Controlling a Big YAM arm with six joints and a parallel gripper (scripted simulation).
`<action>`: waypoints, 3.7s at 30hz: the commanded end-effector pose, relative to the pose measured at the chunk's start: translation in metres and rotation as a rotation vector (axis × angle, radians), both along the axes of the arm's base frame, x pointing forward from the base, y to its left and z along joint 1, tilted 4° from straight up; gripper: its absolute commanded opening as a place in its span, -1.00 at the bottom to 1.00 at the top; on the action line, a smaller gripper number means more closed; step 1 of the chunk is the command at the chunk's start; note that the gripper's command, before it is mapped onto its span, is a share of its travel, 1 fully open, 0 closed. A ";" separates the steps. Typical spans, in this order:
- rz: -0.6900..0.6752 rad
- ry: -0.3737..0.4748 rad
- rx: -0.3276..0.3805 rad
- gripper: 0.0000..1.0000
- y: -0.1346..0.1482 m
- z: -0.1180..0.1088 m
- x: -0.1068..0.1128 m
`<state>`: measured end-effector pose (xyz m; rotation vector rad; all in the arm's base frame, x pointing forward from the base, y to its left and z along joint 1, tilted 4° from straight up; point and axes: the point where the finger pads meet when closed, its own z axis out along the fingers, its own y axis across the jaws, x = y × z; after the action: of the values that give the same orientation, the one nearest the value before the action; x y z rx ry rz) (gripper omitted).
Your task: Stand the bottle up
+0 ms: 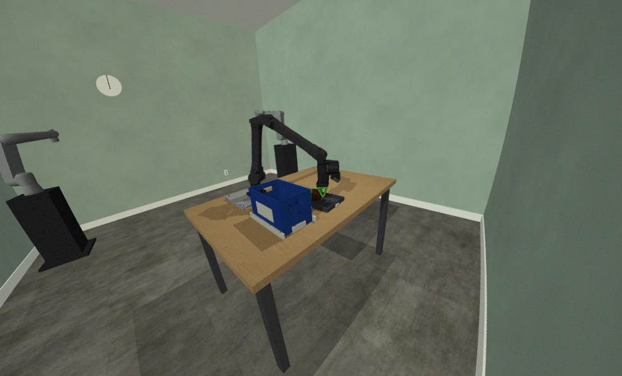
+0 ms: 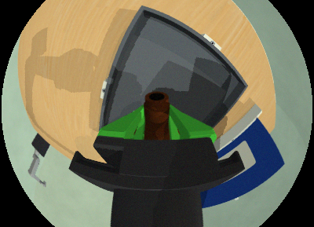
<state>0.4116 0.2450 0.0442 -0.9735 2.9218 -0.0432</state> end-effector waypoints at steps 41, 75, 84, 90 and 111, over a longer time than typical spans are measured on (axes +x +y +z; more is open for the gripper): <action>-0.008 -0.053 0.032 -1.00 0.007 0.038 0.017; -0.001 -0.054 0.034 -1.00 0.013 0.079 0.010; -0.001 -0.055 0.035 -1.00 0.013 0.096 0.008; 0.001 -0.056 0.035 -1.00 0.013 0.108 0.006; 0.001 -0.057 0.036 -1.00 0.012 0.141 0.003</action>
<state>0.3941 0.2369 0.1325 -0.9840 2.9597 -0.0580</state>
